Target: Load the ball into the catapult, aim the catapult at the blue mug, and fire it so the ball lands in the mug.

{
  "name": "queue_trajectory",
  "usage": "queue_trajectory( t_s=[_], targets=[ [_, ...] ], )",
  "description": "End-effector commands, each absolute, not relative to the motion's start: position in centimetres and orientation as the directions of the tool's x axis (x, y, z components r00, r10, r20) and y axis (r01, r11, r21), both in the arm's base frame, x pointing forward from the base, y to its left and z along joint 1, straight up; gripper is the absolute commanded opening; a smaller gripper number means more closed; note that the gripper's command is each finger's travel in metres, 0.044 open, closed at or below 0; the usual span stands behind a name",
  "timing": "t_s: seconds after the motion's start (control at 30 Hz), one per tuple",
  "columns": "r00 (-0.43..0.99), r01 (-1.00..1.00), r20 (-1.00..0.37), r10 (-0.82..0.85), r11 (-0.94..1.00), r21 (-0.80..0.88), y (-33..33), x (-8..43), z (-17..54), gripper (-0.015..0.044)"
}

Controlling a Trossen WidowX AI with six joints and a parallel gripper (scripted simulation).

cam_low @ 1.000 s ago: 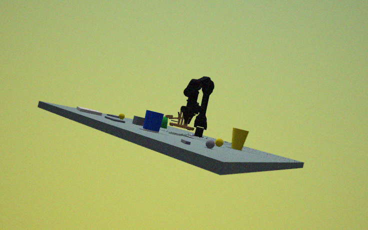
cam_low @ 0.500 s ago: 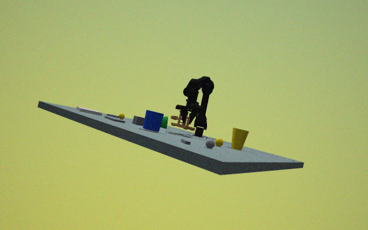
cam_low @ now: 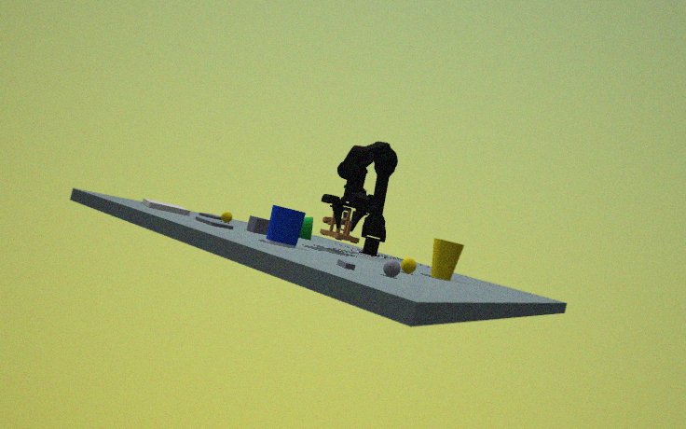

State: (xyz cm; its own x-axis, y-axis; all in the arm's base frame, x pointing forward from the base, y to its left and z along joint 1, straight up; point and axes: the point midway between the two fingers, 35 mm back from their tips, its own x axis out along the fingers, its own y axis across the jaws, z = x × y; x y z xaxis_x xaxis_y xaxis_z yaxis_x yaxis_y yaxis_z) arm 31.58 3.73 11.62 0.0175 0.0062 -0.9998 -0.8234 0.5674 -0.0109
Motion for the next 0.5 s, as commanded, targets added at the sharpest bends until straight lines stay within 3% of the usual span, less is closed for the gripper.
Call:
queue_trajectory(
  t_s=[0.0, 0.47],
  targets=[
    [0.027, -0.820, -1.000, 0.004, 0.572, -0.020, 3.7, 31.9, 11.5, 0.0000],
    [0.027, -0.820, -1.000, 0.004, 0.573, -0.020, 3.7, 32.1, 9.2, 0.0000]
  ],
)
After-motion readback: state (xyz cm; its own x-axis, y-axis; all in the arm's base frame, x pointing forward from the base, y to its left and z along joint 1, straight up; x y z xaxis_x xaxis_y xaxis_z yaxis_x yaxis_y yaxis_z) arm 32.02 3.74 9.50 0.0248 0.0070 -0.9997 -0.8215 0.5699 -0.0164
